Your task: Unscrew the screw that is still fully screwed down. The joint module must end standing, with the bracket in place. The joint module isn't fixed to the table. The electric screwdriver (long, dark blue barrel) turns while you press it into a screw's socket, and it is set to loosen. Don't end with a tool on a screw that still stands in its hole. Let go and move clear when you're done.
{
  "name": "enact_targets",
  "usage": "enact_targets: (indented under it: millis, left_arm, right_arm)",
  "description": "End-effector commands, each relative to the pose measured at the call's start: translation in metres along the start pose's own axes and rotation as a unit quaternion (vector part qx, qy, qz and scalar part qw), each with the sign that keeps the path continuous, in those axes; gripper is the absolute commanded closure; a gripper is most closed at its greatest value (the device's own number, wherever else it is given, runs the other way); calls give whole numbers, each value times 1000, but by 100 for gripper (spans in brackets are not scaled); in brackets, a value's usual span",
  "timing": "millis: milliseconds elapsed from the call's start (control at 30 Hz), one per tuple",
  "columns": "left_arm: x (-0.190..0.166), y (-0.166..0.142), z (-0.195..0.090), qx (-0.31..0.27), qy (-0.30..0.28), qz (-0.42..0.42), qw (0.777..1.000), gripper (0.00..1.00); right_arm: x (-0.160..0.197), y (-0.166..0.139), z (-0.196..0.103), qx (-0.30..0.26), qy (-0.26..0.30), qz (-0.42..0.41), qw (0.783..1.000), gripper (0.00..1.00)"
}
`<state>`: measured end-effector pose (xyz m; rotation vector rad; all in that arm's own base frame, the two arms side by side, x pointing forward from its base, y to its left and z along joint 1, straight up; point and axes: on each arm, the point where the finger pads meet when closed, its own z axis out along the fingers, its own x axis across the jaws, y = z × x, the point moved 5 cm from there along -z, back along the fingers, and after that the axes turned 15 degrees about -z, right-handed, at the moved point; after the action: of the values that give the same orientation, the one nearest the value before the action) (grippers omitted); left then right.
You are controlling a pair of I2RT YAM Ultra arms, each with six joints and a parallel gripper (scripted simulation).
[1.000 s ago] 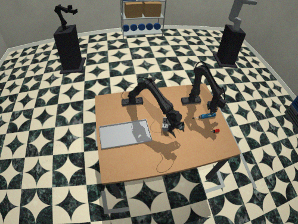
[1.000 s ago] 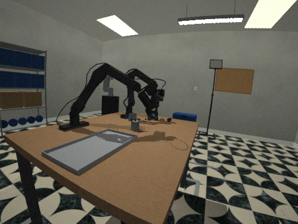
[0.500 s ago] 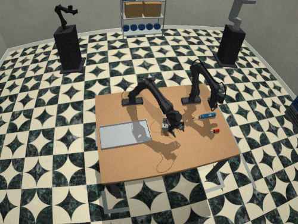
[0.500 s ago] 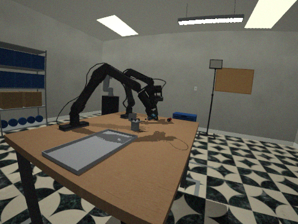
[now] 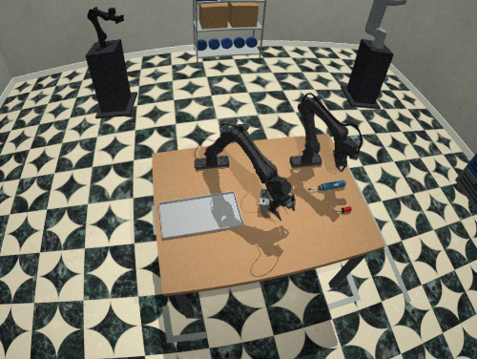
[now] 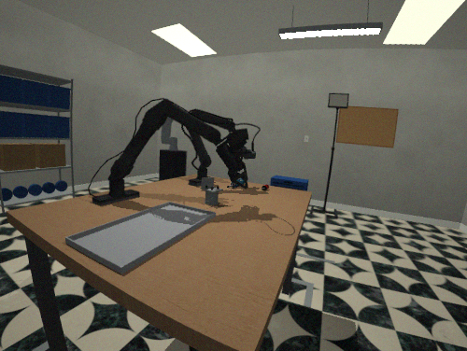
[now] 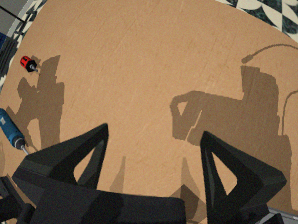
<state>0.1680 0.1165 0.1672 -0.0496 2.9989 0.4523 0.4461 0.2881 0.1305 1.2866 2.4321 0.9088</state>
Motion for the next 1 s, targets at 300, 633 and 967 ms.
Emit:
enact_targets:
  millis: [300,633,967]
  left_arm:
    - [32,12,-17,-70,12,69,995,35]
    - [58,21,-37,-142,14,128,981,35]
    - [76,25,-50,-189,25,160,969,35]
  right_arm:
    - [-1,7,-7,-7,-3,1,1000,14]
    - [-1,7,-7,-7,-3,1,1000,14]
    - [-1,7,-7,-7,-3,1,1000,14]
